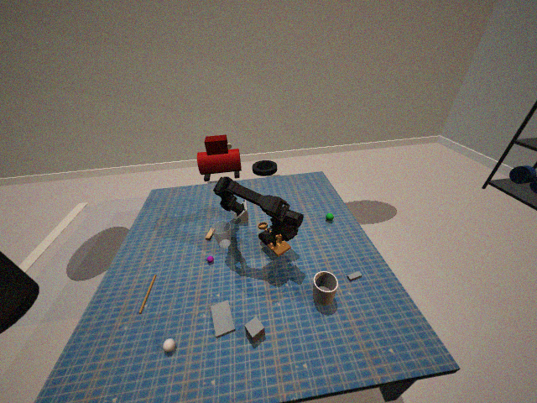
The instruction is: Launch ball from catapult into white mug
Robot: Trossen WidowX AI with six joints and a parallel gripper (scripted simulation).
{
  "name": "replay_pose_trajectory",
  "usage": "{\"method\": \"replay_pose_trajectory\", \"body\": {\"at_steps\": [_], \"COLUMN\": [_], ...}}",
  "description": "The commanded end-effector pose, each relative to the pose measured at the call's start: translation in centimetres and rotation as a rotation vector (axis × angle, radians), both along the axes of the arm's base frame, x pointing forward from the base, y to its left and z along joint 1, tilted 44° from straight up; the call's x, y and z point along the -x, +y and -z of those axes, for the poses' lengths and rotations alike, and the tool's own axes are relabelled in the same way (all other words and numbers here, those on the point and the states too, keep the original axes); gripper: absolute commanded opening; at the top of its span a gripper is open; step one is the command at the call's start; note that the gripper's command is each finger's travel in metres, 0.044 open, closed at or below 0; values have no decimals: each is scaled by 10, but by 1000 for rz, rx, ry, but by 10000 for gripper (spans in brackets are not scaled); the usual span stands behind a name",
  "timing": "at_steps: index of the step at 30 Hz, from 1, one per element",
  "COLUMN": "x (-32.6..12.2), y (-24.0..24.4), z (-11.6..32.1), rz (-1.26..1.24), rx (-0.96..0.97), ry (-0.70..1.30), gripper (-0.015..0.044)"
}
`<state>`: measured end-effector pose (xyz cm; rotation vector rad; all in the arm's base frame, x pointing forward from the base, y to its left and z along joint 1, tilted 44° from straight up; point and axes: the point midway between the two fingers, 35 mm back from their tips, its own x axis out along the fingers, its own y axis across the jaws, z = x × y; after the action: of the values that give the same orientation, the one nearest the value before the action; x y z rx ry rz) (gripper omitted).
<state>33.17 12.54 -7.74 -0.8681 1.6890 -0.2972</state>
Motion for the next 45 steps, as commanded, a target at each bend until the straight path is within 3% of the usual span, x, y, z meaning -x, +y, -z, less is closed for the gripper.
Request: {"method": "replay_pose_trajectory", "body": {"at_steps": [1,33,45], "x": [-1,1,1], "y": [0,-28,-28], "z": [1,29,29], "rz": [2,8,8], "rx": [-8,-5,-5], "ry": [-8,-6,-6], "gripper": [0,0,315]}}
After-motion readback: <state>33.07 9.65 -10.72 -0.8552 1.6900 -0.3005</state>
